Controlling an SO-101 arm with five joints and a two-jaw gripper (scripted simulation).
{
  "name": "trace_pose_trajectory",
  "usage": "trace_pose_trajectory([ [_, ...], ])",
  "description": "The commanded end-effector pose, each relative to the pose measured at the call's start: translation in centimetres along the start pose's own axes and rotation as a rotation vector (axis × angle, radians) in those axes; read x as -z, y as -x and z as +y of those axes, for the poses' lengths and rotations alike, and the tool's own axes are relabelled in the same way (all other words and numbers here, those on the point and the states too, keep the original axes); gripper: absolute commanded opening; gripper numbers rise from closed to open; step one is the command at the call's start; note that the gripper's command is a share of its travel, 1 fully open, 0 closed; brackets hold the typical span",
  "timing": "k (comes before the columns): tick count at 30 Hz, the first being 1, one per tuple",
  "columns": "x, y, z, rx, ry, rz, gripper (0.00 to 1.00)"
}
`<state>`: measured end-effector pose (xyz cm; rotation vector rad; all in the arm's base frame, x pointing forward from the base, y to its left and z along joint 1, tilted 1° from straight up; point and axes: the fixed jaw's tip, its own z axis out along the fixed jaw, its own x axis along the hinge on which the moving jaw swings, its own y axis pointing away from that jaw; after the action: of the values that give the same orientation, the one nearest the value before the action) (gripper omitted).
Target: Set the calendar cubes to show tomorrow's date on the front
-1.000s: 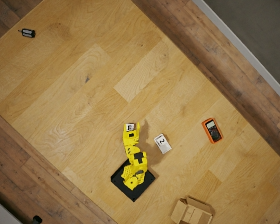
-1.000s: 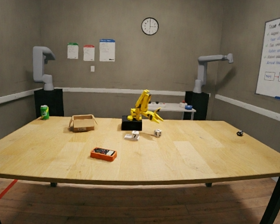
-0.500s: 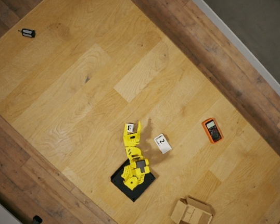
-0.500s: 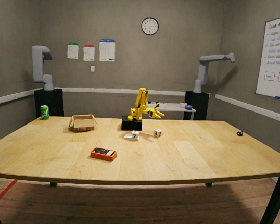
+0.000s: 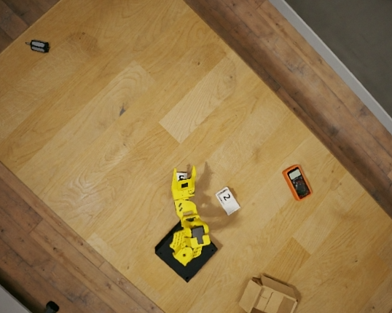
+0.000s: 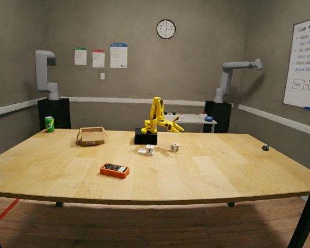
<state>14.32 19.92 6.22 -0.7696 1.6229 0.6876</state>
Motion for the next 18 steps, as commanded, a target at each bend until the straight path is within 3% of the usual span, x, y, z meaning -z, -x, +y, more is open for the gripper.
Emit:
trace_pose_trajectory([
  [1, -2.0, -0.4, -0.1, -0.041, -0.008, 0.114, 0.35],
  [12, -4.2, -0.8, 0.1, -0.104, -0.024, 0.333, 0.35],
  [18, -4.6, -0.6, 0.2, -0.117, -0.030, 0.372, 0.35],
])
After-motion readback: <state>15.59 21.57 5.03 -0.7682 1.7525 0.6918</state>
